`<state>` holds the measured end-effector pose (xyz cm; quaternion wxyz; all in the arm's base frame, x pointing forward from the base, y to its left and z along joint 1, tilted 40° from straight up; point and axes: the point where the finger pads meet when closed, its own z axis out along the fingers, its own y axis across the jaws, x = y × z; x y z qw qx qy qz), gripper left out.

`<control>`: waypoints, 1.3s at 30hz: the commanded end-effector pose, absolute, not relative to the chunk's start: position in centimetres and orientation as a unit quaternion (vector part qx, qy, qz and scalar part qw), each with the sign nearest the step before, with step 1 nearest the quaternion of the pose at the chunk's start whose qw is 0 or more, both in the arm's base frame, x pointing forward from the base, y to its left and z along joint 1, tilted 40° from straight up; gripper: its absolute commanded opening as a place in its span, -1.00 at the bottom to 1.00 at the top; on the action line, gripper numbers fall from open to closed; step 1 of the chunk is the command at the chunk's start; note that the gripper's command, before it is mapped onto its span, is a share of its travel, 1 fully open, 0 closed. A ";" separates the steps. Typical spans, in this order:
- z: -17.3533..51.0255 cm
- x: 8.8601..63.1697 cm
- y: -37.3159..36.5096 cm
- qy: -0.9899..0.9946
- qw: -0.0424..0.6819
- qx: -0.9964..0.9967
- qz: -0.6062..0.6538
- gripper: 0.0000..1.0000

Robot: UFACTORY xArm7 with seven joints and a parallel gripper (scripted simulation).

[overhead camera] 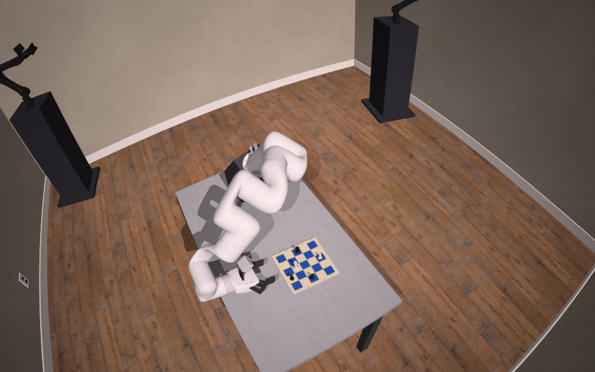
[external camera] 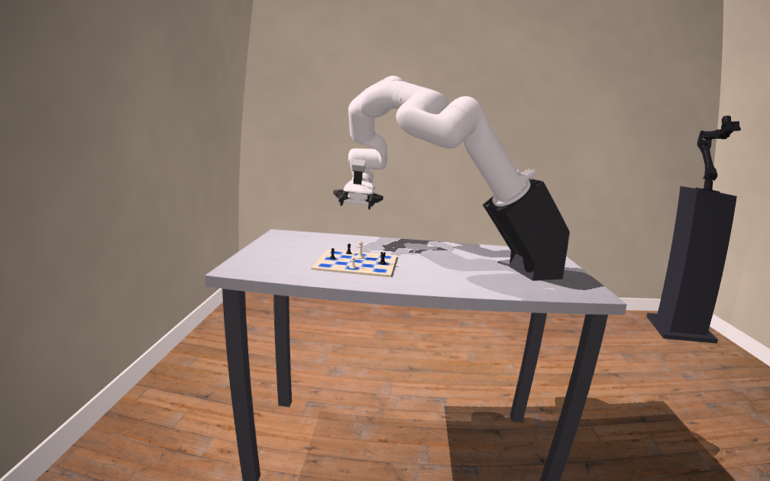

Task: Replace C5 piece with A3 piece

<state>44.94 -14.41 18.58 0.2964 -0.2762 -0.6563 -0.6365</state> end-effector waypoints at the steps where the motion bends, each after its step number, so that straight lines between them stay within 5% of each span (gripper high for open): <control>1: 19.5 44.9 -12.6 -0.725 0.227 -0.252 -0.600 1.00; 39: 23.4 44.8 -2.5 -0.940 -0.159 -0.066 -0.294 1.00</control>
